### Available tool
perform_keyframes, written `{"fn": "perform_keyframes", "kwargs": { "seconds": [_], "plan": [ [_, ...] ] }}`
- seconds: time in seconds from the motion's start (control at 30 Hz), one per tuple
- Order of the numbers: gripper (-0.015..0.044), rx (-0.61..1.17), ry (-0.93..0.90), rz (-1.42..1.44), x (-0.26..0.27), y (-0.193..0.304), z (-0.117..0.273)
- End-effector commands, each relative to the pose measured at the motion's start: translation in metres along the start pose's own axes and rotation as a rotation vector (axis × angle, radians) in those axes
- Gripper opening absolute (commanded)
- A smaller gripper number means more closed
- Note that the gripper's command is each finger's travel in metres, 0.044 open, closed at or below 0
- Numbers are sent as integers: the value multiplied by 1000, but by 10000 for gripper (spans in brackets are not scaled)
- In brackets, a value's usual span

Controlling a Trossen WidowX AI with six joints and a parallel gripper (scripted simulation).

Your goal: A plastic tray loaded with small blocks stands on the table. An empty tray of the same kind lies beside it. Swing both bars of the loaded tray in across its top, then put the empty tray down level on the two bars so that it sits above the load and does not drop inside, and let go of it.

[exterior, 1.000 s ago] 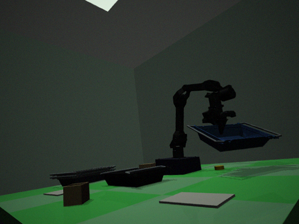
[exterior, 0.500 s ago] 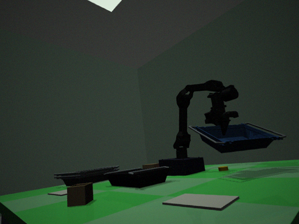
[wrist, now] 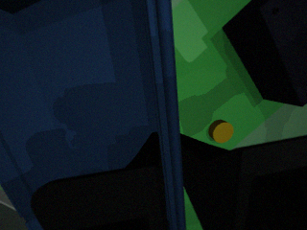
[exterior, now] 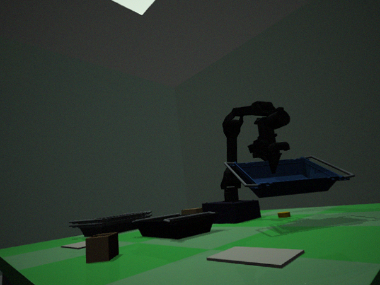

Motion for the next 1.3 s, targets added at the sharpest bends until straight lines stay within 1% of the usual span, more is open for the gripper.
{"fn": "perform_keyframes", "kwargs": {
  "seconds": [0.0,0.63,1.27],
  "plan": [
    [0,0,-31,-29,0,-12,8],
    [0,-6,-26,-224,-13,-83,6],
    [0,-10,-22,-419,-42,-149,5]
  ]
}}
Point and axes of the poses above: the point midway between the two fingers, 35 mm back from their tips, its own z axis back along the fingers, its own x axis across the jaws, y = z × x, the point moved 7 cm from there along z, back along the fingers, and after that the axes turned 15 degrees about z, right-handed, at the moved point
